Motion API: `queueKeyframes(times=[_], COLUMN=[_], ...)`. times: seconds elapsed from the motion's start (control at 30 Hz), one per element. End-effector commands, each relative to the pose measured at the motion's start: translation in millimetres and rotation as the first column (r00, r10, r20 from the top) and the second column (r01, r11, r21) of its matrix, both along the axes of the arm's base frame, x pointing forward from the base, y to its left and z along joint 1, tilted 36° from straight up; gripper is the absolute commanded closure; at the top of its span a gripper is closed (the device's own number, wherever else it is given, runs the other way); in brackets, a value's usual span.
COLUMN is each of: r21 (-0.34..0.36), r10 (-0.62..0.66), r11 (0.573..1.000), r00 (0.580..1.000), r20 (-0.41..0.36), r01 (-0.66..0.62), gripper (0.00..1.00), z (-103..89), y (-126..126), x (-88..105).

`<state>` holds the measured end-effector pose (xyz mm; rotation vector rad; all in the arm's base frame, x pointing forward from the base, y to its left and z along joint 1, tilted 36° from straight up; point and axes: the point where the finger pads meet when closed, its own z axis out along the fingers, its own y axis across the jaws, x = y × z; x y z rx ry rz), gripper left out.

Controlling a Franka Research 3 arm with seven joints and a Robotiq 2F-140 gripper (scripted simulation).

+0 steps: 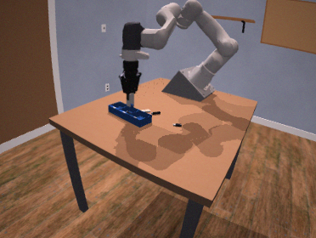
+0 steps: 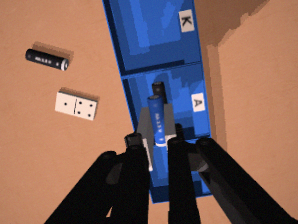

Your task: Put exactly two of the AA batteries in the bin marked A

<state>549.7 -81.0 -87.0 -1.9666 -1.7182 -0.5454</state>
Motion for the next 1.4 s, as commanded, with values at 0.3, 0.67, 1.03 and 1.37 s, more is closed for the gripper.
queueKeyframes(times=[0.3, 0.67, 1.03, 1.37], r21=[-0.001, -0.001, -0.001, -0.001], r10=[0.025, 0.025, 0.025, 0.025], r11=[1.000, 1.000, 1.000, 1.000], r00=[1.000, 1.000, 1.000, 1.000], r20=[0.013, 0.013, 0.013, 0.013], r01=[-0.024, -0.024, -0.024, -0.024], gripper=[0.95, 0.95, 0.95, 0.95], z=[1.2, -1.7, -16.3, -23.5], y=[0, 3, 14, 17], x=[1.9, 2.7, 2.5, 3.4])
